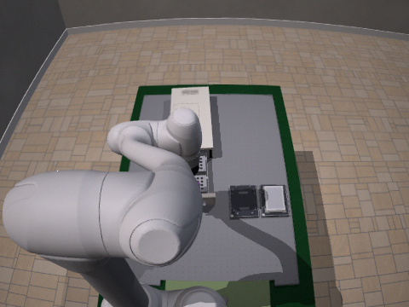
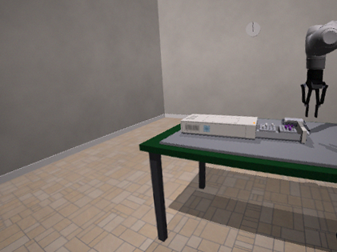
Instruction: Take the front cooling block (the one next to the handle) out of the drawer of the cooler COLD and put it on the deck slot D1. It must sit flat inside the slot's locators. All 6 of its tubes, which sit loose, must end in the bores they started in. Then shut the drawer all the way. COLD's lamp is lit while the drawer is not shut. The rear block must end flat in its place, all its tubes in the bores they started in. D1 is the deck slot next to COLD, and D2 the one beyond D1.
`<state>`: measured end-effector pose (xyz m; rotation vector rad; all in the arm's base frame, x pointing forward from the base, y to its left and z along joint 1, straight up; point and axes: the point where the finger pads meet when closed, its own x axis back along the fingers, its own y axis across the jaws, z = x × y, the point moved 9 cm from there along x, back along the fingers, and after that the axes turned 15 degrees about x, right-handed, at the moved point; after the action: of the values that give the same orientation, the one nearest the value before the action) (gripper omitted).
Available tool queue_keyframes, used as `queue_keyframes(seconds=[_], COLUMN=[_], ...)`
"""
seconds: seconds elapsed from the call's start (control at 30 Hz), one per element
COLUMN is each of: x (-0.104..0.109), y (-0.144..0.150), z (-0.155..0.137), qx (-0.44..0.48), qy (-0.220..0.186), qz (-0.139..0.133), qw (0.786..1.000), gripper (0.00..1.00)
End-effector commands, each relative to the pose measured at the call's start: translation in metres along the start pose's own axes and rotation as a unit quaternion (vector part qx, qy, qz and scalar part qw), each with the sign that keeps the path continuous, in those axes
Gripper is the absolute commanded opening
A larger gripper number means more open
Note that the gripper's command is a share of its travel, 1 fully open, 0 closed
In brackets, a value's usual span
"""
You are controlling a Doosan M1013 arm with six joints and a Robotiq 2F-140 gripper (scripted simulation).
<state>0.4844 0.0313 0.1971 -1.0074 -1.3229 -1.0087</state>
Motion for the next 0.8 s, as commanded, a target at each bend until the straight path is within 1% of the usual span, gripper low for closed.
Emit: queue_keyframes(seconds=[0.0,0.53,0.7,0.73,0.77], x=[0.006,0.024,0.025,0.025,0.025], y=[0.000,0.001,0.001,0.005,0.009], z=[0.000,0.000,0.000,-0.001,-0.002], qx=[0.000,0.000,0.000,0.000,0.000], qy=[0.000,0.000,0.000,0.000,0.000], qz=[-0.001,-0.001,-0.001,-0.001,-0.001], qw=[1.000,1.000,1.000,1.000,1.000], gripper=[0.34,0.34,0.34,0.66,0.66])
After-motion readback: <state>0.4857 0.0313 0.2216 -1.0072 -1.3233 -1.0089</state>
